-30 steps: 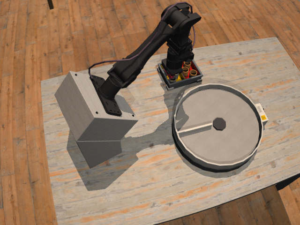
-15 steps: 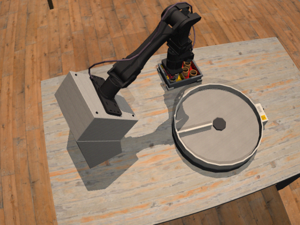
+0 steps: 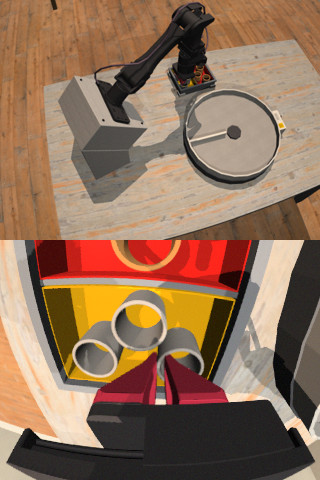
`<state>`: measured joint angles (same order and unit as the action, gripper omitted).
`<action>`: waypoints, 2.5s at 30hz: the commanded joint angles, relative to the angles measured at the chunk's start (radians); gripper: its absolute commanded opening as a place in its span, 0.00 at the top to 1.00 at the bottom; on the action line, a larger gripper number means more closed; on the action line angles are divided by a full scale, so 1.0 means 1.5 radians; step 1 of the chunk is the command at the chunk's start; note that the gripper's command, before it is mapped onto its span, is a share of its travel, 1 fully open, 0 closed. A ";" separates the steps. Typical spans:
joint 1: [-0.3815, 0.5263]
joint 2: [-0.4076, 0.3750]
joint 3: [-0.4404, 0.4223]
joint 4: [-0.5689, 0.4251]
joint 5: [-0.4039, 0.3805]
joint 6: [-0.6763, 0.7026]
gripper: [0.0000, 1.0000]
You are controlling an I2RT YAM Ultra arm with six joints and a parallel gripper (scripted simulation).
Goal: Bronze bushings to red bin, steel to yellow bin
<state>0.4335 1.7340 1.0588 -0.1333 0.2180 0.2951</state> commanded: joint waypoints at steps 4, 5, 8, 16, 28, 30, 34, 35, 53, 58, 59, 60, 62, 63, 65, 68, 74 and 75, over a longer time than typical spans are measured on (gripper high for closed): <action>0.010 -0.010 0.019 -0.009 0.004 0.004 1.00; 0.010 -0.010 0.020 -0.010 0.005 0.005 1.00; 0.011 -0.010 0.021 -0.004 0.006 0.005 1.00; 0.011 -0.009 0.015 -0.004 0.006 0.004 1.00; 0.011 -0.009 0.015 -0.004 0.006 0.004 1.00; 0.011 -0.009 0.015 -0.004 0.006 0.004 1.00; 0.011 -0.009 0.015 -0.004 0.006 0.004 1.00; 0.011 -0.009 0.015 -0.004 0.006 0.004 1.00; 0.011 -0.009 0.015 -0.004 0.005 0.004 0.85; 0.011 -0.009 0.015 -0.004 0.005 0.004 0.85; 0.011 -0.009 0.015 -0.004 0.005 0.004 0.85; 0.011 -0.009 0.015 -0.004 0.005 0.004 0.85; 0.011 -0.009 0.015 -0.004 0.005 0.004 0.85; 0.011 -0.009 0.015 -0.004 0.005 0.004 0.85; 0.011 -0.009 0.015 -0.004 0.005 0.004 0.85; 0.011 -0.009 0.015 -0.004 0.005 0.004 0.85; 0.011 -0.009 0.015 -0.004 0.005 0.004 0.85; 0.011 -0.009 0.015 -0.004 0.005 0.004 0.85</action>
<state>0.4335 1.7340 1.0676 -0.1390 0.2184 0.2966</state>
